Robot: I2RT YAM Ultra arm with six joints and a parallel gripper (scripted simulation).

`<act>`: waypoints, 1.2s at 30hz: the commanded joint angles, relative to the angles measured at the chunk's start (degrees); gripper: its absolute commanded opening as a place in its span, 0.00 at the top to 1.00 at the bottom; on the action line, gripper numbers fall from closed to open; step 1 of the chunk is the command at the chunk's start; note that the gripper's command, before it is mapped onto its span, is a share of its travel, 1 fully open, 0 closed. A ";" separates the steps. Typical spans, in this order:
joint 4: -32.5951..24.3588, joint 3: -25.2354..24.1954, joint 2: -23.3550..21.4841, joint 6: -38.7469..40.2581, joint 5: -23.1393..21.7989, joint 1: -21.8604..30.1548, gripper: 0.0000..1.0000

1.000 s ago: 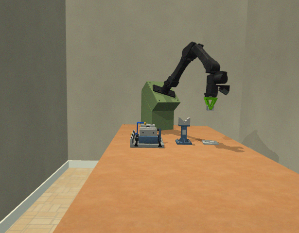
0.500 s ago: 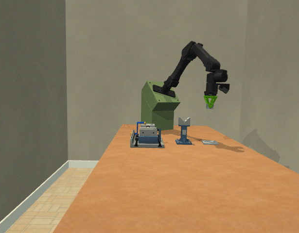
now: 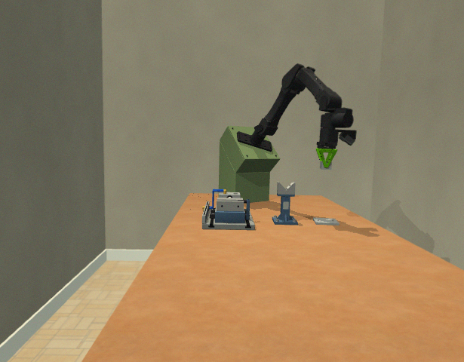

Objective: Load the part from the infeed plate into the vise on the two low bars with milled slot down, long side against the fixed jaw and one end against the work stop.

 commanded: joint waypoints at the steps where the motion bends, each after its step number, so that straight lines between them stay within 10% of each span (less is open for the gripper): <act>1: -0.42 1.82 -2.09 -0.40 -1.00 -0.73 1.00; 36: 0.59 0.44 -2.09 -1.50 -1.72 -1.82 1.00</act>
